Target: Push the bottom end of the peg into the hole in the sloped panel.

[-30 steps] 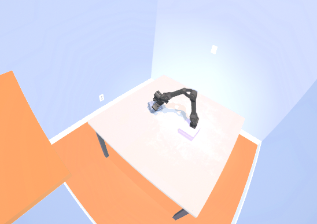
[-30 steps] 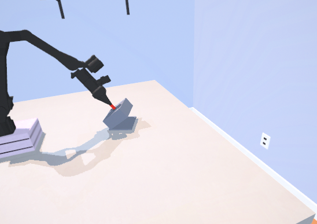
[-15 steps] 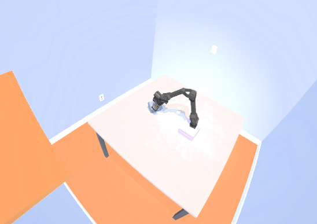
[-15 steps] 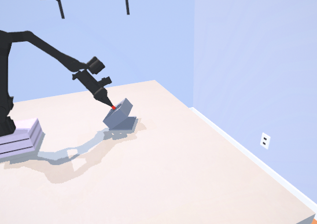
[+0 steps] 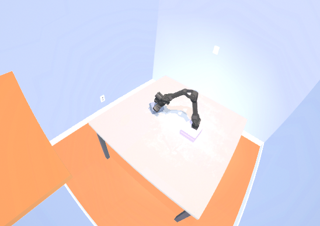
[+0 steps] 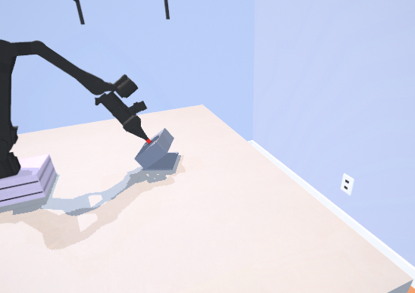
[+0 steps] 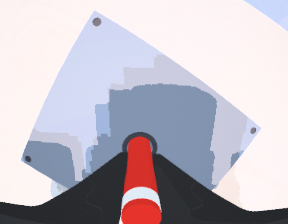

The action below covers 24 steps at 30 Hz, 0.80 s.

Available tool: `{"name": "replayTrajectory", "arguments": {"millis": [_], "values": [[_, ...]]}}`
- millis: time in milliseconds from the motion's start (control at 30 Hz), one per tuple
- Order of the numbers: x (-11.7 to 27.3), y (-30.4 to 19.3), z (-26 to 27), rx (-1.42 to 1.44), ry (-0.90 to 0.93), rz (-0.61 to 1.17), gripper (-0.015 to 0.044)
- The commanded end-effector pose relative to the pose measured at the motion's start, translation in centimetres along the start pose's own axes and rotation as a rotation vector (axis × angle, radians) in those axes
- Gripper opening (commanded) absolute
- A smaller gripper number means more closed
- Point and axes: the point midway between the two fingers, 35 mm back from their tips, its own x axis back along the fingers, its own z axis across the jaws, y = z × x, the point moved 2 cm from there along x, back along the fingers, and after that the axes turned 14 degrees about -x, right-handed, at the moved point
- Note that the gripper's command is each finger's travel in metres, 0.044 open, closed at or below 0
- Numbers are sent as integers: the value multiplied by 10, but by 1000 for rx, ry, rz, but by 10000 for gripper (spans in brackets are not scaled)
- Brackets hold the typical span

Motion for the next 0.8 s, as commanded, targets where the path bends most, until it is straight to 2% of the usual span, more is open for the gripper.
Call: {"name": "replayTrajectory", "arguments": {"millis": [0, 500, 767], "values": [[0, 0, 0, 0, 0, 0, 53], [4, 1, 0, 0, 1, 0, 440], [18, 2, 1, 2, 2, 1, 440]]}}
